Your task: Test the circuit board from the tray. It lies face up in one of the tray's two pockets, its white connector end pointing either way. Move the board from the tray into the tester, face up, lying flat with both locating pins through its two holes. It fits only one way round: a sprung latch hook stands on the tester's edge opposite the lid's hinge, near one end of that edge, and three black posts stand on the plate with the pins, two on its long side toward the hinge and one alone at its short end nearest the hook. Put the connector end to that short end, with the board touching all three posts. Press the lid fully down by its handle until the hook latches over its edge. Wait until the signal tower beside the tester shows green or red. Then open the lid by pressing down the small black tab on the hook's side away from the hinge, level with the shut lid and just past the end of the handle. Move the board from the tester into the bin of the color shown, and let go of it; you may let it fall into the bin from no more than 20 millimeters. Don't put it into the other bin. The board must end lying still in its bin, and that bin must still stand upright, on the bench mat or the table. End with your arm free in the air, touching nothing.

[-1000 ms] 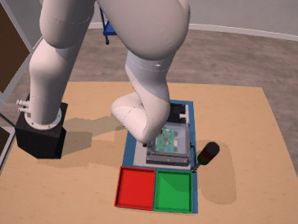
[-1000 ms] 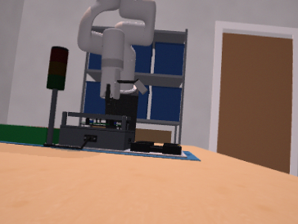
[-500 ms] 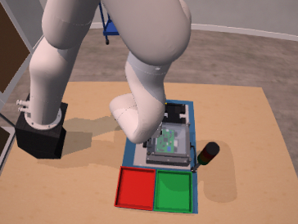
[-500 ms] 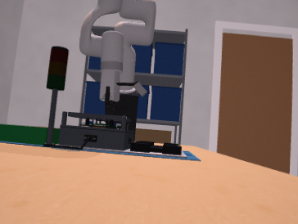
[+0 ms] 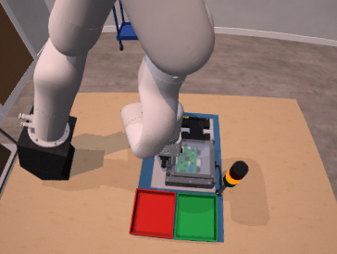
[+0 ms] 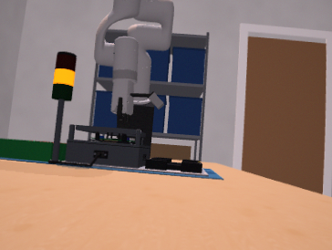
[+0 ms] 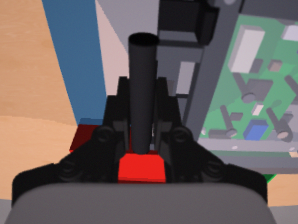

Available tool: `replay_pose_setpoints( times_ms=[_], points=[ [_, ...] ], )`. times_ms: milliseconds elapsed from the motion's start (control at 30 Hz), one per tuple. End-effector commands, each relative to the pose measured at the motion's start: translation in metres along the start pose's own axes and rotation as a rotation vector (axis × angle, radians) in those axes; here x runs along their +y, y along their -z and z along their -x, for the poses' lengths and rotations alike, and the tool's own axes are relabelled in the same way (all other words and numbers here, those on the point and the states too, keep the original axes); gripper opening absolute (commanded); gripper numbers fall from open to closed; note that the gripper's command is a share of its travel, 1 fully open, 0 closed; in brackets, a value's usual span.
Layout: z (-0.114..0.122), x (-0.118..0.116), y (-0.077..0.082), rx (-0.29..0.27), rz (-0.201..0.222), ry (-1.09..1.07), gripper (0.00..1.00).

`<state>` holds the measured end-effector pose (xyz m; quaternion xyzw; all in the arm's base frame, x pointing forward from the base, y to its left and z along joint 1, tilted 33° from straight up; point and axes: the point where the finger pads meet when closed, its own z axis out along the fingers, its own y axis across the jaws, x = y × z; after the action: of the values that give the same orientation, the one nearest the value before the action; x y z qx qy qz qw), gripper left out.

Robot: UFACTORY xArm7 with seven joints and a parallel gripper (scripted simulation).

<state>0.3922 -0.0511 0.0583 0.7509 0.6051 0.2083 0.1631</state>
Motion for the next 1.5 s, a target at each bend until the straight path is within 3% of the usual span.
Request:
replay_pose_setpoints(
  times_ms=[0,500,533,1467],
  points=[
    [-0.0001,0.0009,-0.0006,-0.045,0.051,0.001,0.00],
    [-0.0001,0.0009,-0.0007,-0.046,0.051,0.001,0.00],
    [-0.0001,0.0009,-0.0007,-0.046,0.051,0.001,0.22],
    [-0.0001,0.0009,-0.0007,-0.046,0.051,0.001,0.22]
  ],
)
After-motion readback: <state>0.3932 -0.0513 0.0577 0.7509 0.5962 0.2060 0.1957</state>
